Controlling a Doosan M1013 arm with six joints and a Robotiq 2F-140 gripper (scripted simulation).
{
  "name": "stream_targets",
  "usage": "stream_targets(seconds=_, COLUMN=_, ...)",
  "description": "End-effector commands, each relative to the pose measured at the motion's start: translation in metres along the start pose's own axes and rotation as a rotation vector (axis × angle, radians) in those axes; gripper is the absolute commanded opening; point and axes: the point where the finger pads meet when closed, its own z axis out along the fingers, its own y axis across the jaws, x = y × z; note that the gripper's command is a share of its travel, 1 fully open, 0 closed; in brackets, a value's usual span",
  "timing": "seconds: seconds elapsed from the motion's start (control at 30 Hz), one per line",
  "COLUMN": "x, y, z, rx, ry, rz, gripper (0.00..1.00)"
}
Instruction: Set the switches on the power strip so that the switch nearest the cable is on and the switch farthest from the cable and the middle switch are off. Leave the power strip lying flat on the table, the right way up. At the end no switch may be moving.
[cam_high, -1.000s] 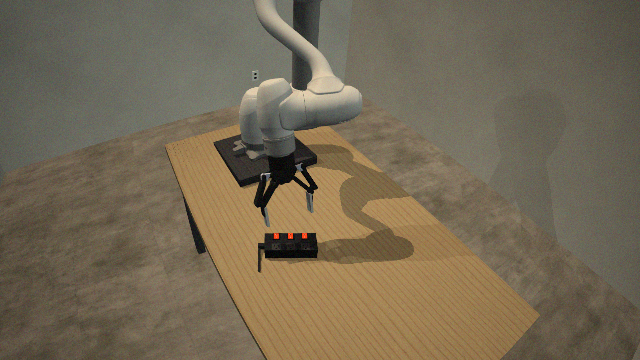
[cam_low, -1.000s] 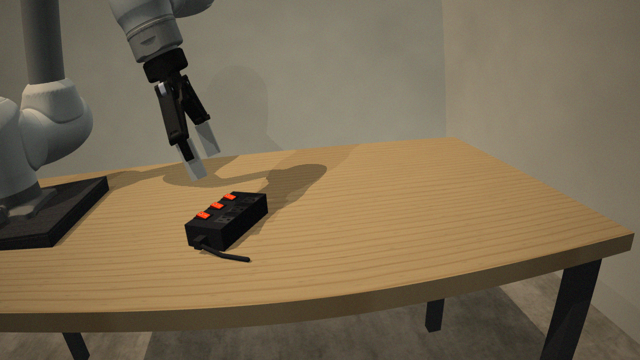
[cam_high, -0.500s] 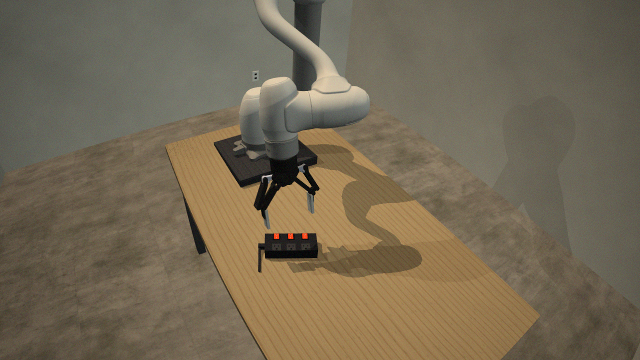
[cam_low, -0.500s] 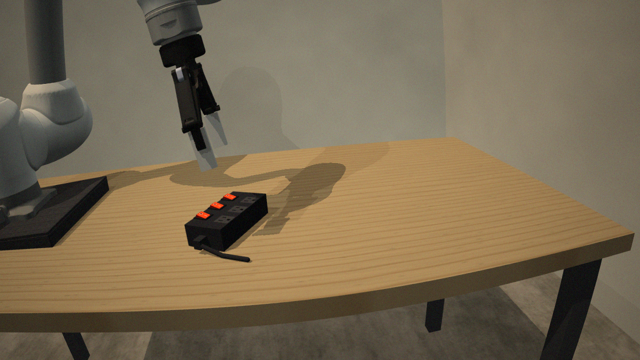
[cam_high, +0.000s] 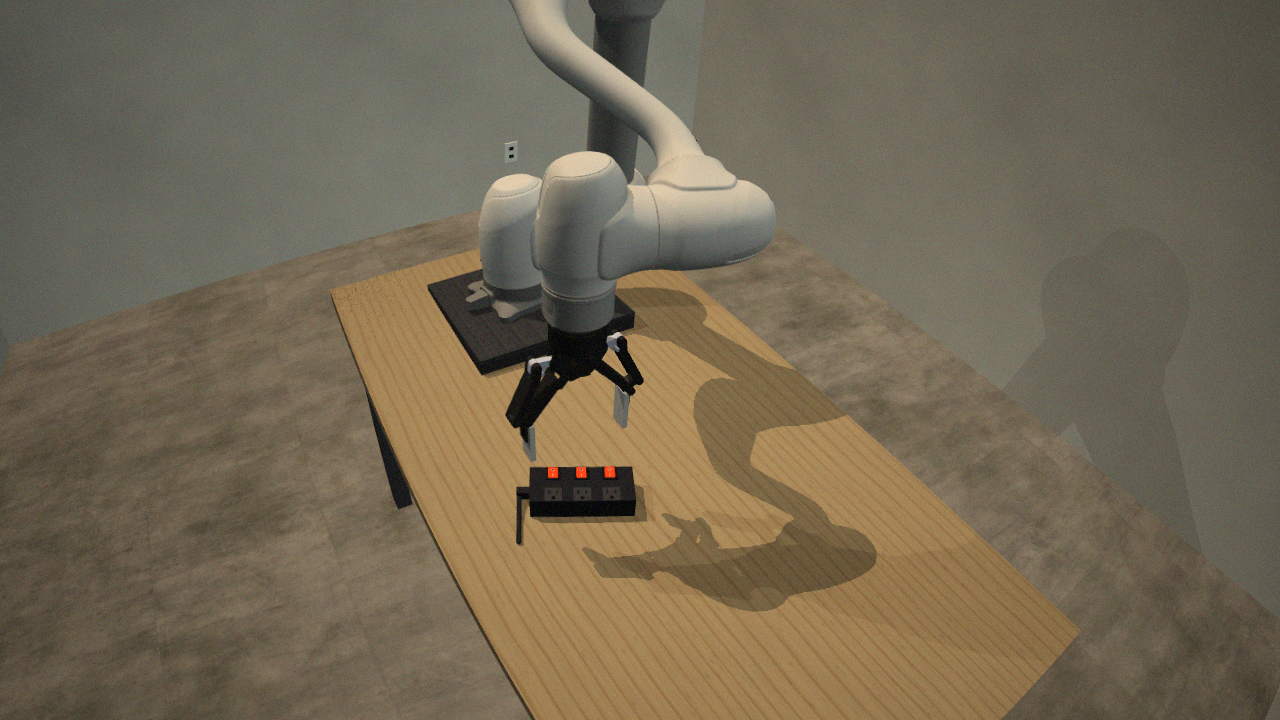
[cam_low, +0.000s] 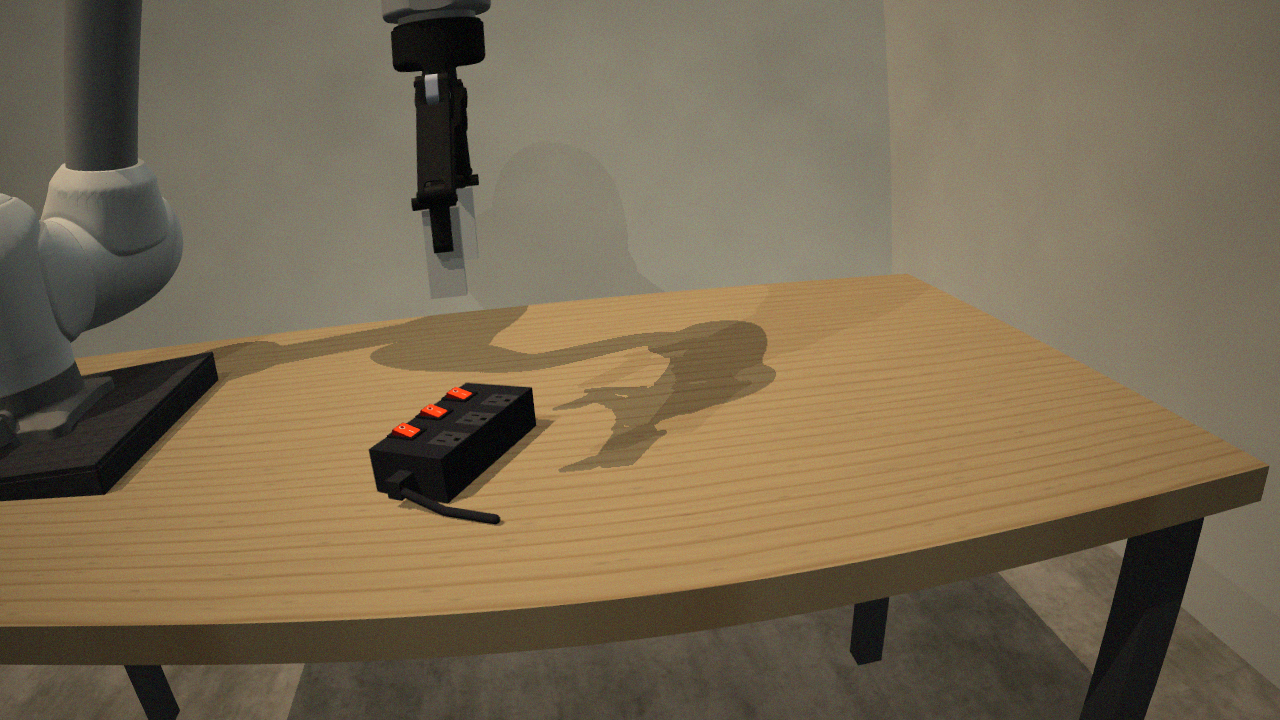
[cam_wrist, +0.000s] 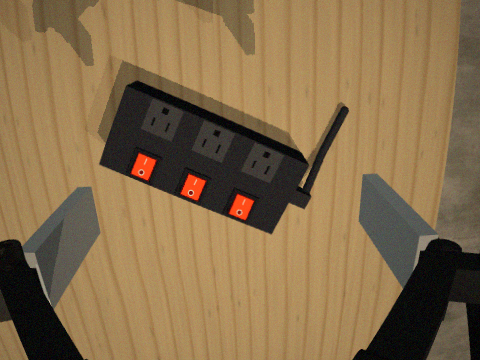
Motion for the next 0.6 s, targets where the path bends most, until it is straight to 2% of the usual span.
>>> stream_targets(seconds=0.0, x=0.000, y=0.000, z=0.000, rx=0.000, ry=0.000, rz=0.000, gripper=1.00)
stream_targets(seconds=0.27, x=-0.001, y=-0.003, z=0.002, rx=0.000, ry=0.000, rz=-0.039, gripper=1.00)
stream_targets(seconds=0.37, x=-0.004, y=-0.017, z=0.011, rx=0.000, ry=0.000, rz=-0.232, gripper=1.00)
stream_targets(seconds=0.43, x=-0.004, y=-0.017, z=0.011, rx=0.000, ry=0.000, rz=-0.232, gripper=1.00)
stream_targets(seconds=0.5, x=-0.009, y=-0.032, z=0.020, rx=0.000, ry=0.000, rz=-0.438, gripper=1.00)
stream_targets(seconds=0.57, x=-0.014, y=-0.048, z=0.031, rx=-0.003, ry=-0.002, rz=-0.539, gripper=1.00)
